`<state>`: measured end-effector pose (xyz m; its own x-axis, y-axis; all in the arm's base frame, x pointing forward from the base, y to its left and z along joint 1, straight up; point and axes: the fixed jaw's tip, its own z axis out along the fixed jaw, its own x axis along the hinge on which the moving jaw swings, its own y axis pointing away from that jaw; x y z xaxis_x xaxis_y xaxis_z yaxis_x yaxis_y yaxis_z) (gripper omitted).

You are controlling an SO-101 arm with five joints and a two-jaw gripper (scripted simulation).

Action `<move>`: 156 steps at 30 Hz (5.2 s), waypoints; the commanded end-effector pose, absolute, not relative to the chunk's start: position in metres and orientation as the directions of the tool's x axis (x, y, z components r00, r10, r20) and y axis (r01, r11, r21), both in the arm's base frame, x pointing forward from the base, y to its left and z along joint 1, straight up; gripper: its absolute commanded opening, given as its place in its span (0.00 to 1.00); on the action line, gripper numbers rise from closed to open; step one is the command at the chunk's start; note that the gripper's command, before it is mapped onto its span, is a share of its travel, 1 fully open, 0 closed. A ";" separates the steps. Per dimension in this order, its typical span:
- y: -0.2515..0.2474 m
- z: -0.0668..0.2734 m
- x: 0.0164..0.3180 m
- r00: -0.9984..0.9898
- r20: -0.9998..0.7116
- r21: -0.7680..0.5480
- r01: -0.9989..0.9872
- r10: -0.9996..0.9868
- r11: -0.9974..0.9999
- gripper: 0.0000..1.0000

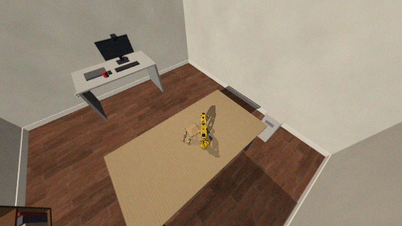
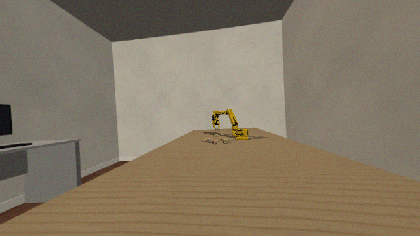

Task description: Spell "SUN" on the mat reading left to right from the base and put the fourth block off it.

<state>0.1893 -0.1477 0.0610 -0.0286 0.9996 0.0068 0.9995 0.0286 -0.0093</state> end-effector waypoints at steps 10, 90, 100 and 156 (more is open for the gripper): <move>-0.152 0.079 0.194 -0.223 -0.063 0.049 0.973 0.973 0.226 0.00; -0.146 0.069 0.173 -0.661 -0.002 -0.080 -0.748 -0.750 0.659 0.00; -0.146 0.068 0.173 -0.651 -0.001 -0.080 -0.757 -0.759 0.649 0.00; -0.148 0.056 0.174 -0.642 0.000 -0.089 -0.764 -0.767 0.640 0.00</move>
<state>0.1672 -0.1410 0.0430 -0.6422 -0.7666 0.0014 -0.7666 0.6422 -0.0026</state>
